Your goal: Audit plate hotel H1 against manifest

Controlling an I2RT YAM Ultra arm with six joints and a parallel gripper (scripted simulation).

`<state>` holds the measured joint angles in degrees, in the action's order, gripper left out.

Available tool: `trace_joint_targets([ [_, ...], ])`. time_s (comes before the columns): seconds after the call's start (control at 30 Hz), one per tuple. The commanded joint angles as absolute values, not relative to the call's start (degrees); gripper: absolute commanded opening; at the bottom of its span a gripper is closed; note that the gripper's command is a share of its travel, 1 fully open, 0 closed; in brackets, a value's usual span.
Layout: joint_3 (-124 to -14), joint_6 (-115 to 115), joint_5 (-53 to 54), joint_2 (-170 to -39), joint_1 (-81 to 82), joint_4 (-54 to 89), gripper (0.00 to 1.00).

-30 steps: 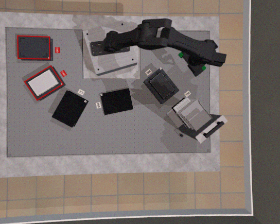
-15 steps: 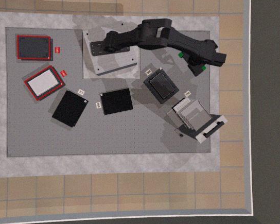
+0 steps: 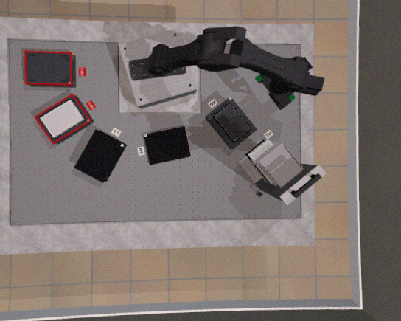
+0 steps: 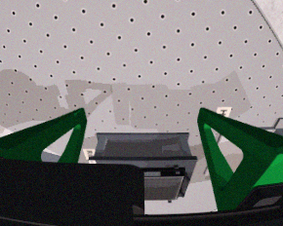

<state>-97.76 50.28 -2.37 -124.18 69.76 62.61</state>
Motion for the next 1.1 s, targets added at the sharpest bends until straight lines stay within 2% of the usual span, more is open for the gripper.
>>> trace_joint_targets([
  [0.0, -98.01, 50.39, -2.16, -123.67, 69.76, 62.41, 1.0],
  [1.07, -105.6, 50.15, -2.17, -121.95, 69.99, 71.73, 1.0],
])
